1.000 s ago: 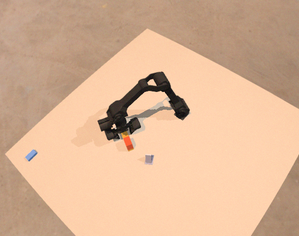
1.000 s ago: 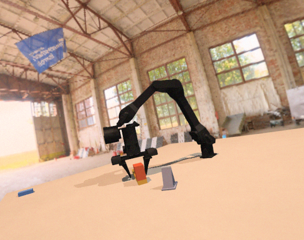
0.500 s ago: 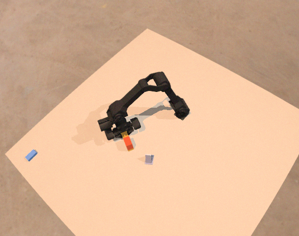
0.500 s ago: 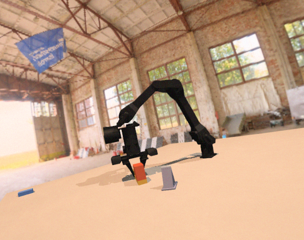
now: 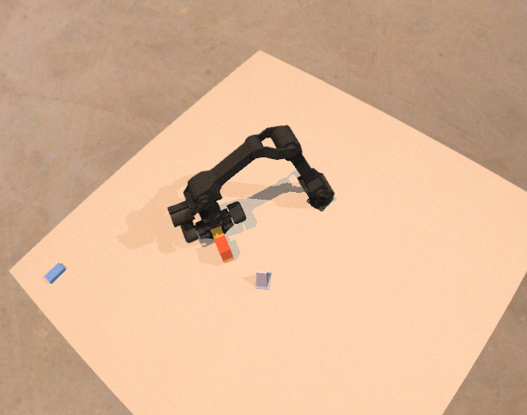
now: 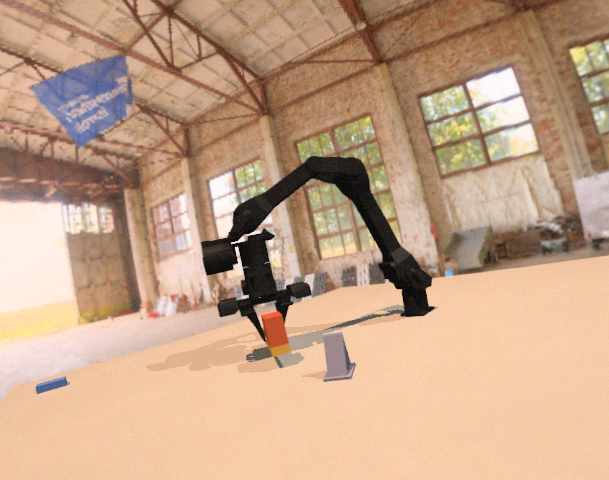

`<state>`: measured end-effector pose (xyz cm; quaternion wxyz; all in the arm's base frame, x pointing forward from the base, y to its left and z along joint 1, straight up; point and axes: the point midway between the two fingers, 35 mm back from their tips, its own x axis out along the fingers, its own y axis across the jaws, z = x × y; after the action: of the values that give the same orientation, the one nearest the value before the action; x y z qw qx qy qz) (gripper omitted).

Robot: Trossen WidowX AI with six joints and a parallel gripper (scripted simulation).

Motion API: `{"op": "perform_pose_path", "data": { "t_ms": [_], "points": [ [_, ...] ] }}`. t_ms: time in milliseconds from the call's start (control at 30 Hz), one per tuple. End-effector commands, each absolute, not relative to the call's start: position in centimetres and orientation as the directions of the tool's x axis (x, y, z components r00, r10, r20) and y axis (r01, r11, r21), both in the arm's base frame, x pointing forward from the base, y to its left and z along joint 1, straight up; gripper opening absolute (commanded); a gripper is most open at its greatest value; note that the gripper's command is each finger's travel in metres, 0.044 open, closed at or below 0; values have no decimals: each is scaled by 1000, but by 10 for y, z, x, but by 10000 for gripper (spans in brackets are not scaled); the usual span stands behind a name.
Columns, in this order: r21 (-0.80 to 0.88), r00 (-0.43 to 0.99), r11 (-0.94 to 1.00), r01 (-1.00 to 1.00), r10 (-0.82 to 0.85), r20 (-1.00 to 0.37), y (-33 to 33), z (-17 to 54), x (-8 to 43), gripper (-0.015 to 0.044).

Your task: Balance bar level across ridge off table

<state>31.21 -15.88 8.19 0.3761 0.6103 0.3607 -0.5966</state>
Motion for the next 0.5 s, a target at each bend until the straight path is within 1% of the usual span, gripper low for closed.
{"op": "perform_pose_path", "data": {
  "t_ms": [0,467],
  "points": [
    [38,36,-458,888,-15,-999,-160,95,314,0],
    [38,34,-459,888,-16,-999,-159,131,312,0]
  ]
}}
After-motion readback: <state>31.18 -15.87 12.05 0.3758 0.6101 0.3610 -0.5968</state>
